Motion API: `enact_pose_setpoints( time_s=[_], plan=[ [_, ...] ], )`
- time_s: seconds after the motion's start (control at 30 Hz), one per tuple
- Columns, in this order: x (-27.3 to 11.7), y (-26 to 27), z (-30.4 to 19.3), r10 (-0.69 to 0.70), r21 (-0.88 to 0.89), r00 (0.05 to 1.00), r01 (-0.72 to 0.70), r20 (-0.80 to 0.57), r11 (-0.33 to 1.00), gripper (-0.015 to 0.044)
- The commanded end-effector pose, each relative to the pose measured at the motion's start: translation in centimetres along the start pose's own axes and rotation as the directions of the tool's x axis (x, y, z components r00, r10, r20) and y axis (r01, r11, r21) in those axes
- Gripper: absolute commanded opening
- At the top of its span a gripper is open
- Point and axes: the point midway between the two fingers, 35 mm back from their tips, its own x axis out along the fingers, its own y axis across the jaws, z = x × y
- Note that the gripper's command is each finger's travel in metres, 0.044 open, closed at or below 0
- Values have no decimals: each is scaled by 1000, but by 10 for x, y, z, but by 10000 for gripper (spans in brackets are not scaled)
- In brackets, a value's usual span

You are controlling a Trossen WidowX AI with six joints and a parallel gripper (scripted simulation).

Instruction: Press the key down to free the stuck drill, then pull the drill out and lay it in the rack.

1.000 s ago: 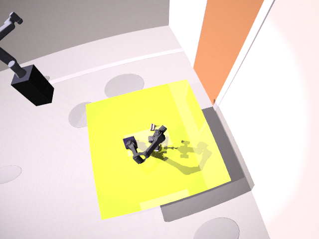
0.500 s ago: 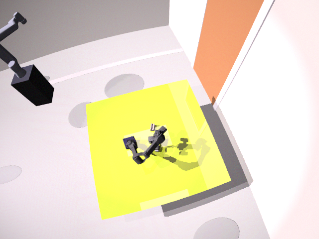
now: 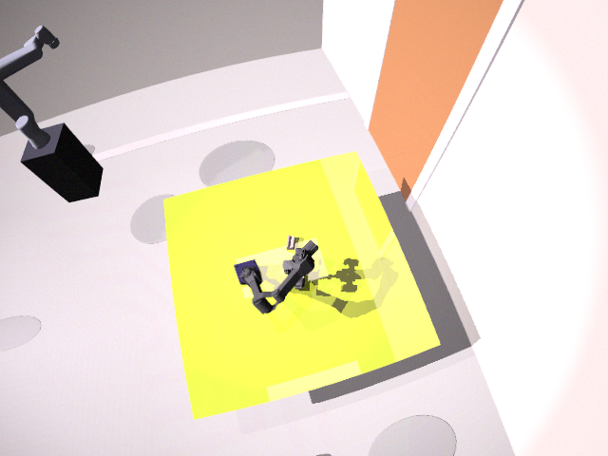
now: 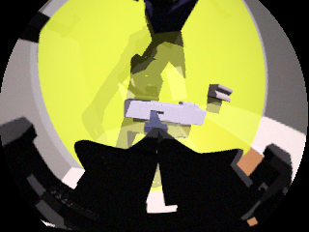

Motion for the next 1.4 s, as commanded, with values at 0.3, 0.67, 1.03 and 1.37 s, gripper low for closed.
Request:
enact_pose_setpoints(
  time_s=[0.3, 0.67, 1.03, 1.37],
  plan=[
    [12, 1, 7, 14, -2, 1000, -14, 21, 1000, 0],
    [15, 1, 8, 14, -2, 1000, -14, 21, 1000, 0],
    [20, 1, 9, 15, -2, 1000, -15, 21, 1000, 0],
    [25, 1, 9, 15, -2, 1000, -15, 20, 1000, 0]
  ],
)
